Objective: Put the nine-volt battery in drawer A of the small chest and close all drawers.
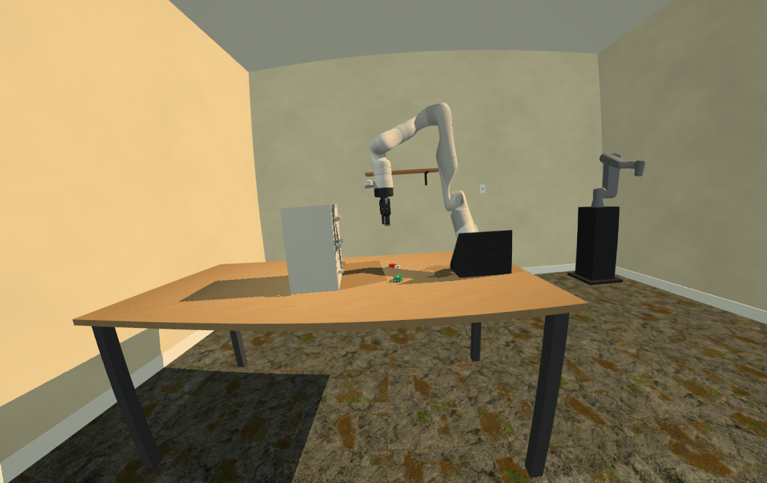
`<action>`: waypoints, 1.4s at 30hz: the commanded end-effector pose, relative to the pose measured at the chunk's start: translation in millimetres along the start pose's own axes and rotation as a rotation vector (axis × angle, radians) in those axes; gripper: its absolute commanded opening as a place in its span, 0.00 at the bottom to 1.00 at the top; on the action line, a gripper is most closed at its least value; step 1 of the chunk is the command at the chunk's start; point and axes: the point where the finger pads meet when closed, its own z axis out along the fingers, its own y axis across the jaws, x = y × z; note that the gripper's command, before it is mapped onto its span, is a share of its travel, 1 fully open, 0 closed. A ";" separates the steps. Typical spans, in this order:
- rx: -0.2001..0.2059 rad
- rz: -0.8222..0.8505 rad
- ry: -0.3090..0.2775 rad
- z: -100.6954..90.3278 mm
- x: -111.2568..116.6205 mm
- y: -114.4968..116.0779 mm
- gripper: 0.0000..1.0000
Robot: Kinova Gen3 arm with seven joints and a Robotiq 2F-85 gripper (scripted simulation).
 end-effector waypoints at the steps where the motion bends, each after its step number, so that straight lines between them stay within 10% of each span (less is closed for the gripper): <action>1: 0.001 0.000 0.001 -0.6 0.3 -0.2 1.00; 42: 0.001 0.000 0.001 -0.6 3.0 7.7 1.00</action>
